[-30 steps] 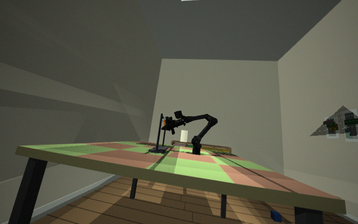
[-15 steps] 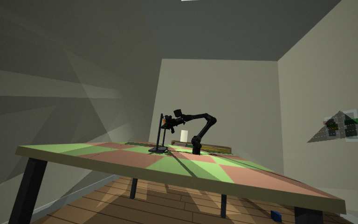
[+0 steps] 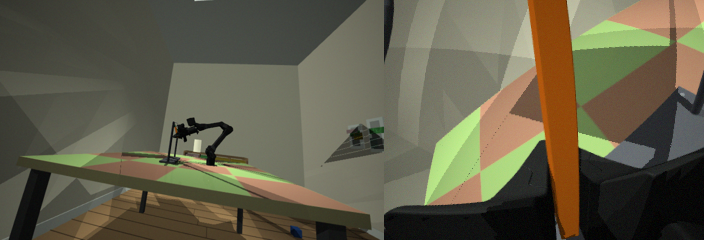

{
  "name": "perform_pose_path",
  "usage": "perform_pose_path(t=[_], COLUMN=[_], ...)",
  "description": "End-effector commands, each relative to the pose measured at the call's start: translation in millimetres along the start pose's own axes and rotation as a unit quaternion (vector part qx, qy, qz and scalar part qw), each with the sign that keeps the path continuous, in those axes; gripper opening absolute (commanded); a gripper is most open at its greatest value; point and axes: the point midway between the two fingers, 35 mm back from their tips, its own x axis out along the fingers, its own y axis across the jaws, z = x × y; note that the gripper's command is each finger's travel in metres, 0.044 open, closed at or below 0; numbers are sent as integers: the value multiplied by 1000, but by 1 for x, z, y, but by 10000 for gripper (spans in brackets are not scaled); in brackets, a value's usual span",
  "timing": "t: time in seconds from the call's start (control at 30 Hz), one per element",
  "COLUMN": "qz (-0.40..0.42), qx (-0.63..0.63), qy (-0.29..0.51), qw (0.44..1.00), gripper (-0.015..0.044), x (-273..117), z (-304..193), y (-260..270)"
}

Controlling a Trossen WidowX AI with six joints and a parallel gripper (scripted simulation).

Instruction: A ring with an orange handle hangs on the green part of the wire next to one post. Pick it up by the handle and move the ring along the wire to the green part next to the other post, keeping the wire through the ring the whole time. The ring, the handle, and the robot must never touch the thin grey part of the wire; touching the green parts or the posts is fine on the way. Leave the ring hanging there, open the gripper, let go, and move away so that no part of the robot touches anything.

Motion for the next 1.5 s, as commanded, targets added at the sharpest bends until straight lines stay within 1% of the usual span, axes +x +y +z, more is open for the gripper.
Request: perform_pose_path(t=[0.0, 0.17, 0.37, 0.73, 1.07, 1.47], qz=[5, 8, 7, 13, 19, 28], qx=[-35, -90, -162, -291, -404, -530], qy=[-2, -4, 31, 26, 18, 9], qw=[999, 996, 986, 956, 914, 847], gripper=[-150, -150, -150, -150, -150, -150], x=[0, 0, -8, -7, -5, -2], z=[0, 1, 4, 13, 26, 45], y=[-5, -13, -24, -44, -59, -72])
